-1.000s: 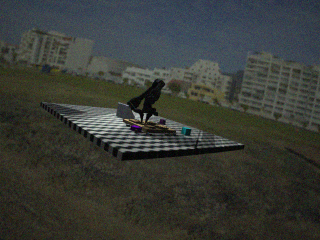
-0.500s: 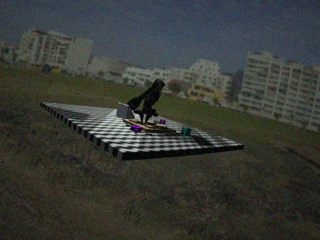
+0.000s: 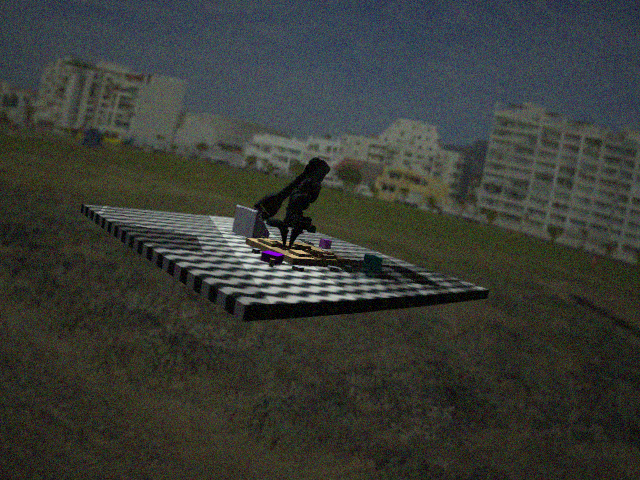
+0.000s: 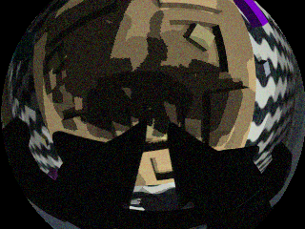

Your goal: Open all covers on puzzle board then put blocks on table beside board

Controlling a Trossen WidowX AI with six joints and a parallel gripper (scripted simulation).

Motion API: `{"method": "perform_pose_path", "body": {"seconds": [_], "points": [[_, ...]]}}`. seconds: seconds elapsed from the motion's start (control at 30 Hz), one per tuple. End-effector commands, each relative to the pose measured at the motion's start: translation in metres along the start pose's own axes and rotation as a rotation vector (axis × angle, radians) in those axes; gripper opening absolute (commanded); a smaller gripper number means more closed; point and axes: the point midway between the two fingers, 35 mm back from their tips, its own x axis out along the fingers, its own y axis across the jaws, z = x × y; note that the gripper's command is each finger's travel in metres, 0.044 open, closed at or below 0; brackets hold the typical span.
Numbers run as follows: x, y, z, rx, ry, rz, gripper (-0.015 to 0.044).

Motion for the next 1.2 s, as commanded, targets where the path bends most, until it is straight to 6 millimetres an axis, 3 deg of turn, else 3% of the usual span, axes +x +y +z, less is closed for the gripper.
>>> {"method": "perform_pose_path", "body": {"seconds": [0.0, 1.17], "points": [[-0.005, 0.000, 0.002, -0.006, -0.002, -0.004, 0.0080], [-0.056, 0.000, 0.002, 0.000, 0.003, -0.003, 0.0080]]}}
